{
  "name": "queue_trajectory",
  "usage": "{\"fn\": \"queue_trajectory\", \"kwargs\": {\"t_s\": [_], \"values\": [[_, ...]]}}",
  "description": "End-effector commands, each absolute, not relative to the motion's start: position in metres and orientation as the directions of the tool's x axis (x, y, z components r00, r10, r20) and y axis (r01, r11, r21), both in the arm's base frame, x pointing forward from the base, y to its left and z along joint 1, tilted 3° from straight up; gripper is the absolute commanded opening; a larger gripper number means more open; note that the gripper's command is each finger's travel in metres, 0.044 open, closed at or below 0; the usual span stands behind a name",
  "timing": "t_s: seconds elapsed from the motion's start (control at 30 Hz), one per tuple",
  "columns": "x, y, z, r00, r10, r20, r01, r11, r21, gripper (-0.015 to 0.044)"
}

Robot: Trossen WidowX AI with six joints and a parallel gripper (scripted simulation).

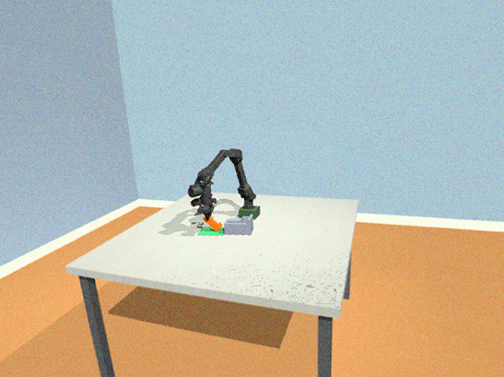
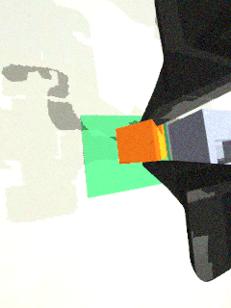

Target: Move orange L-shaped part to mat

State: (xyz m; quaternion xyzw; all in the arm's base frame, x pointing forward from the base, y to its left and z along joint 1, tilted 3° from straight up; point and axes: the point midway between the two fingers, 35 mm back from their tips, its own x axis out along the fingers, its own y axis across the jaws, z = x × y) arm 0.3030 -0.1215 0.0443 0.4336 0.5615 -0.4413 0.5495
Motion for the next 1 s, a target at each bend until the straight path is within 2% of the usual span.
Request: {"fn": "queue_trajectory", "kwargs": {"t_s": [0.0, 0.2, 0.23, 0.37, 0.97], "values": [[0.303, -0.122, 0.044, -0.020, 0.002, -1.000, 0.972, 0.234, -0.019, 0.0236], [0.307, -0.123, 0.085, -0.019, 0.000, -1.000, 0.971, 0.237, -0.019, 0.0394], [0.307, -0.123, 0.097, -0.019, 0.000, -1.000, 0.971, 0.238, -0.019, 0.0400], [0.305, -0.122, 0.133, -0.019, -0.001, -1.000, 0.971, 0.240, -0.019, 0.0400], [0.308, -0.123, 0.130, 0.001, -0.007, -1.000, 0.972, 0.235, -0.001, 0.0400]]}}
